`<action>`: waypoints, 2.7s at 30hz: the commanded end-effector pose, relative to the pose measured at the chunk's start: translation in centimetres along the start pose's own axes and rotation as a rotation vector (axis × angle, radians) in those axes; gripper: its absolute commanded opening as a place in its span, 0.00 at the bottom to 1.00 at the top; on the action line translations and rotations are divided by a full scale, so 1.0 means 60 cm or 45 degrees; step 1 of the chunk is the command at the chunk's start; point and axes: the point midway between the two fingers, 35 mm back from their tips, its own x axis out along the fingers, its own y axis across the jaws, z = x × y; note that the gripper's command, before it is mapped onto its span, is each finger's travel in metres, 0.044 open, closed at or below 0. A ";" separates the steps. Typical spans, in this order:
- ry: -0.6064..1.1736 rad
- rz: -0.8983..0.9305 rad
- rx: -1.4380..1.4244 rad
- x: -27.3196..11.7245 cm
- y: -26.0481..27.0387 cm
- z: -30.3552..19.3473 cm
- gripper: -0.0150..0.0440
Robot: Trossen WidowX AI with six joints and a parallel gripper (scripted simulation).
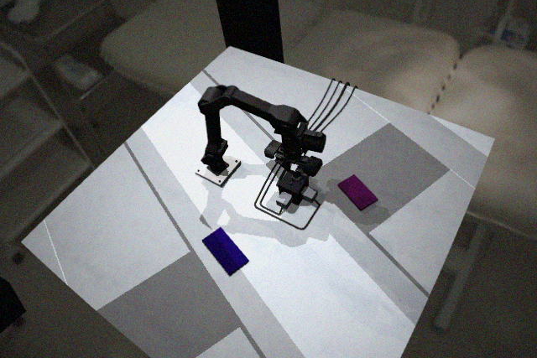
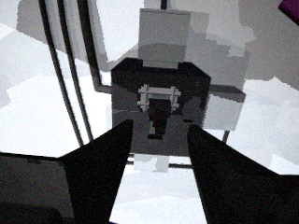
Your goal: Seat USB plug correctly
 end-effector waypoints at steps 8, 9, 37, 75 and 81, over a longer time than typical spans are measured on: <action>0.000 0.000 0.000 0.000 0.000 0.000 0.25; 0.000 0.000 0.000 0.000 0.000 0.000 0.25; 0.000 0.001 0.000 -0.016 0.000 0.000 0.25; 0.001 0.004 0.007 -0.048 0.000 0.000 0.25; 0.002 0.008 0.138 -0.046 0.001 0.000 0.25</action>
